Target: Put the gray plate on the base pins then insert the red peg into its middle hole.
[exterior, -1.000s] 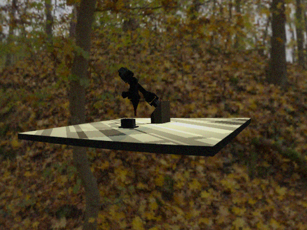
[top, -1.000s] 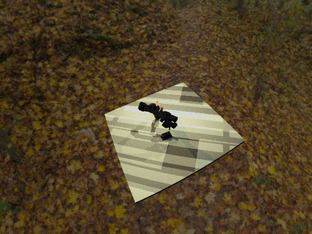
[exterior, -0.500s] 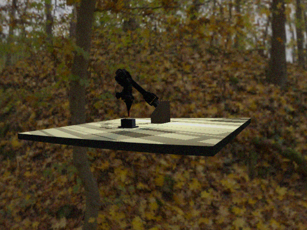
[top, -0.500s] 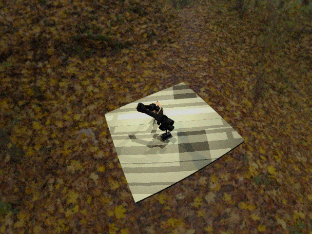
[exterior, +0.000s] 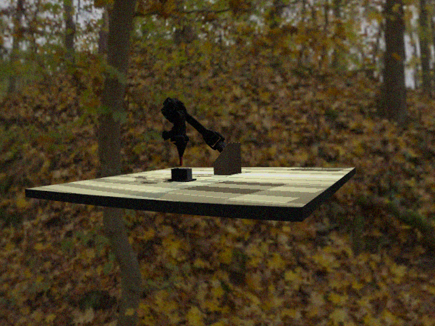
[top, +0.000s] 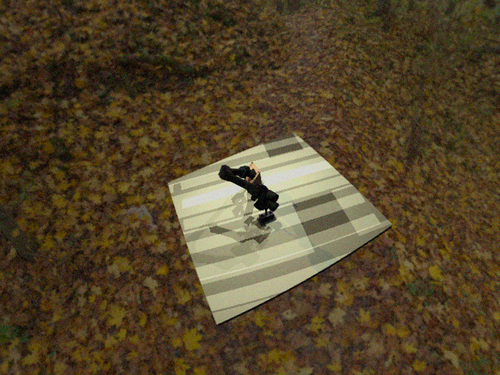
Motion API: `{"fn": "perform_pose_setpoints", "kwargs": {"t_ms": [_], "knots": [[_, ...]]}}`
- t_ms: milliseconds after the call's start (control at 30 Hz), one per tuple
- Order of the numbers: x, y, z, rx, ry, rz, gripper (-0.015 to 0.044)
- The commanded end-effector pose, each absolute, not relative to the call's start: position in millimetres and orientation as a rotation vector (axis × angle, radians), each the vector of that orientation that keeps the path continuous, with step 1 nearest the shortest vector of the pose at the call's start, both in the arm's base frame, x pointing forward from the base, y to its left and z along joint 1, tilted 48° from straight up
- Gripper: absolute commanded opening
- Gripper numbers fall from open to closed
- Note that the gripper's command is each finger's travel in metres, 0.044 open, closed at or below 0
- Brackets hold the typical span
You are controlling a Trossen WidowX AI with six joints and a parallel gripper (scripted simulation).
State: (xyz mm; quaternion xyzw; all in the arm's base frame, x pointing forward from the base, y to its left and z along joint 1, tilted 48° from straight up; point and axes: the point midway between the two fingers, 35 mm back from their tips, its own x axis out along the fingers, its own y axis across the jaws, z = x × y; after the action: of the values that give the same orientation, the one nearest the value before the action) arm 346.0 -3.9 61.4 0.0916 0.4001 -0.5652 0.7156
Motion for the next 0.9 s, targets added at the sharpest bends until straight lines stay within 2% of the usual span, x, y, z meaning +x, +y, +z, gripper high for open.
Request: {"fn": "perform_pose_setpoints", "kwargs": {"t_ms": [0, 867], "knots": [[346, -5, 62, 0.194, 0.885, -1.252, 0.0], [345, -19, 52, 0.193, 0.885, -1.252, 0.0]]}}
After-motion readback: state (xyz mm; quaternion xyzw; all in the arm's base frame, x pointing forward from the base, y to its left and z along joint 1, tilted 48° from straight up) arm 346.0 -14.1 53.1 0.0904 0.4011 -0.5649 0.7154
